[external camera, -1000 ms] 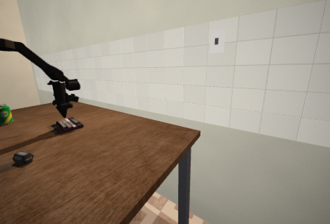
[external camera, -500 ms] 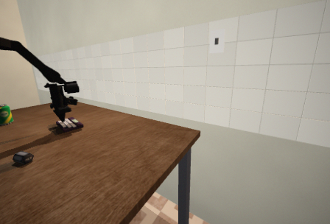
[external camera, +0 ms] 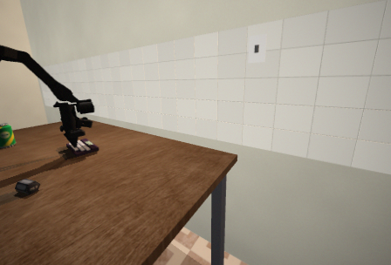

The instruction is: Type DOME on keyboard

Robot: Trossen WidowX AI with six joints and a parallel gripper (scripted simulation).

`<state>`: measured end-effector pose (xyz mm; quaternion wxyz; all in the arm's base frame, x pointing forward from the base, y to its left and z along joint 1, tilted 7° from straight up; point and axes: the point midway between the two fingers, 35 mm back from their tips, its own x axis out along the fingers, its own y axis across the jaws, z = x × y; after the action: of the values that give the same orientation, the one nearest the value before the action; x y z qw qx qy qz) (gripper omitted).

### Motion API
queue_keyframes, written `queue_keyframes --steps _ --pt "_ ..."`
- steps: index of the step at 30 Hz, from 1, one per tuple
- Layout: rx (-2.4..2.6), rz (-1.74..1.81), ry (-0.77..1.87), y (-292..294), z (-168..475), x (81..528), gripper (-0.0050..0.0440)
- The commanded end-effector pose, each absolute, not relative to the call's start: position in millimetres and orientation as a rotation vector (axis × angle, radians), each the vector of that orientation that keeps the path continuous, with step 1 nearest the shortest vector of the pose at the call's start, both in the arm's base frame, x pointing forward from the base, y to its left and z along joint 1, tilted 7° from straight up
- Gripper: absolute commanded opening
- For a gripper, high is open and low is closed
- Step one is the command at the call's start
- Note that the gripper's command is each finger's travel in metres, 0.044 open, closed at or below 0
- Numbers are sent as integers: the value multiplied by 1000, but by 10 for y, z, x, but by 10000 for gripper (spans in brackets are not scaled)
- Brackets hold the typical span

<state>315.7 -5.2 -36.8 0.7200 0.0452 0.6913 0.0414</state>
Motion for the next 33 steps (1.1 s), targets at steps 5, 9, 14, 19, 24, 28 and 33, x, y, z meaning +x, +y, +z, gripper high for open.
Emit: queue_keyframes --steps 5,9,14,19,24,28,33 --pt "100 94 1532 -34 -441 3144 -50" --pt "100 93 1529 -37 -436 3156 -50" --pt "98 92 1511 -46 -385 3195 -50" --pt "98 92 1511 -45 -389 3195 -50" --pt "98 92 1515 -42 -404 3186 -50" --pt "101 93 1532 -32 -454 3145 -50" --pt "100 94 1532 -31 -461 3145 -50"
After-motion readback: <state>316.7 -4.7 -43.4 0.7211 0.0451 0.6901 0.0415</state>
